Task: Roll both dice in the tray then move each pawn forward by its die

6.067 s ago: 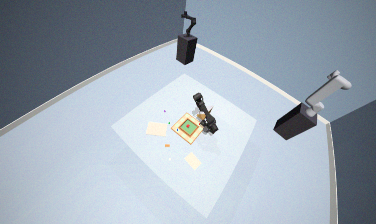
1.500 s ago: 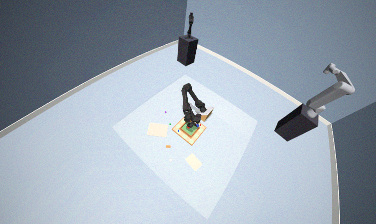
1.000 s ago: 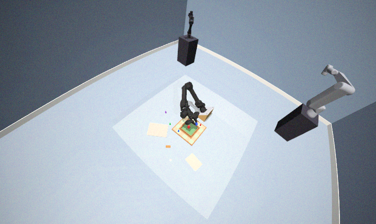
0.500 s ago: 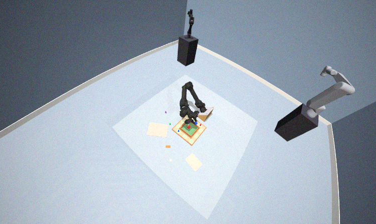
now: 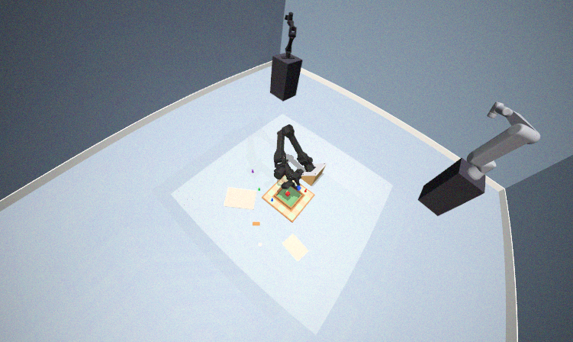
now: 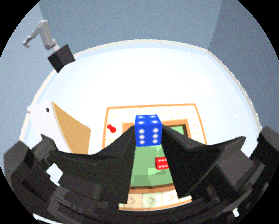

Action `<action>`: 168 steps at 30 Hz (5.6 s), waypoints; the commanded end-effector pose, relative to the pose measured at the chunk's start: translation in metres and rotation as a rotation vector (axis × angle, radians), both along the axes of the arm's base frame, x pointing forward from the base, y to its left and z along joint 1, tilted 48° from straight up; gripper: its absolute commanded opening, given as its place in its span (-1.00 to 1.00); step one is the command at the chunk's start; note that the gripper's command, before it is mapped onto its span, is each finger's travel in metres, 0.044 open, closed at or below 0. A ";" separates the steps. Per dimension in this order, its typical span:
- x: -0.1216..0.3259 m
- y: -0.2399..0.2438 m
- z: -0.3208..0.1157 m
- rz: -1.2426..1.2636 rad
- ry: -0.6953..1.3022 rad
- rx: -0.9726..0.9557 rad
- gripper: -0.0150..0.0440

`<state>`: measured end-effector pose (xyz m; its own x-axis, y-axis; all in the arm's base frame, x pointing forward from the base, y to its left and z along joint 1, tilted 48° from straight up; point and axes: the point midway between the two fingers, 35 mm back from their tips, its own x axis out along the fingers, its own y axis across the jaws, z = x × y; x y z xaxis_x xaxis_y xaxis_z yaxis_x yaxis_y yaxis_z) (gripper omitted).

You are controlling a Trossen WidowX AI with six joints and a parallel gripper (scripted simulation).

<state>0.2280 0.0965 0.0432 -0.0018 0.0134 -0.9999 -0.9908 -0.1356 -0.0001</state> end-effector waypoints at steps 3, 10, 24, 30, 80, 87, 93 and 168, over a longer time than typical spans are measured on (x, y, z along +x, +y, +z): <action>0.000 0.002 0.001 0.000 0.000 0.000 0.31; -0.004 0.030 0.027 -0.001 0.001 0.007 0.93; -0.003 0.008 -0.023 -0.008 -0.097 -0.792 1.00; -0.007 0.007 -0.024 -0.010 -0.064 -0.755 1.00; -0.077 -0.025 -0.097 -0.871 -0.476 -0.721 0.19; -0.076 -0.034 -0.104 -0.871 -0.476 -0.722 0.19; -0.076 -0.040 -0.109 -0.871 -0.477 -0.723 0.19; 0.011 -0.048 0.030 -0.859 -0.455 -0.673 -0.49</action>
